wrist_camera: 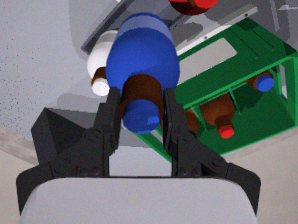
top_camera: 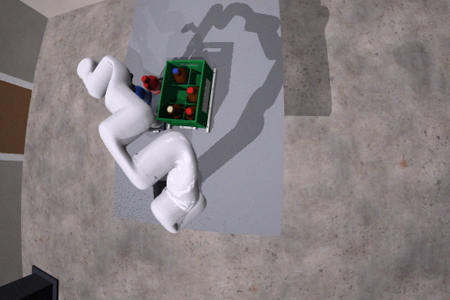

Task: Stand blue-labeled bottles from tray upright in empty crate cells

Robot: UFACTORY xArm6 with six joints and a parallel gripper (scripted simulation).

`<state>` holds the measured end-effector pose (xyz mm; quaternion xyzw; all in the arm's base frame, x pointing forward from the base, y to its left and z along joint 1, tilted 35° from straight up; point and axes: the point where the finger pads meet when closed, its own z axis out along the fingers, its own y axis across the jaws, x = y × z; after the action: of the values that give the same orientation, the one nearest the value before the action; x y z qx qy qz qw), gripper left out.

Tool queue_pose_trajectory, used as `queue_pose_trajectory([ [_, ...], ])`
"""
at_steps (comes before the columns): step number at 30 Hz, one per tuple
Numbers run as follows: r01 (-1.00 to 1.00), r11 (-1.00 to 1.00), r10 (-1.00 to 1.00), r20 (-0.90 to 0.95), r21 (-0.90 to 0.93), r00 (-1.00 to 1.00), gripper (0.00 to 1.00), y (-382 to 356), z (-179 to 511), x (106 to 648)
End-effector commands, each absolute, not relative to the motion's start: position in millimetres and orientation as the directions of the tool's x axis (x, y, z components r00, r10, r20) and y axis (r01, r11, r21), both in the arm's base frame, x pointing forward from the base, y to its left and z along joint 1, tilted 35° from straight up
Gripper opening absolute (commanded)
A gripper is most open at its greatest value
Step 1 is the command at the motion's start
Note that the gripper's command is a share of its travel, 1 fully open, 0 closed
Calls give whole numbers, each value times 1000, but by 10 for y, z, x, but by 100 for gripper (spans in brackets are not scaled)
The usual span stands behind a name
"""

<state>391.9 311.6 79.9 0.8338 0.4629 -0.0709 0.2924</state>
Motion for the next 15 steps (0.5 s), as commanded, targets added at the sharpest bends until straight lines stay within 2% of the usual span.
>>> queue_pose_trajectory([
  [1, 813, -401, 733, -384, 423, 562, 0, 3138, 823, 3923],
  [15, 813, -401, 733, -384, 423, 562, 0, 3214, 936, 3902],
])
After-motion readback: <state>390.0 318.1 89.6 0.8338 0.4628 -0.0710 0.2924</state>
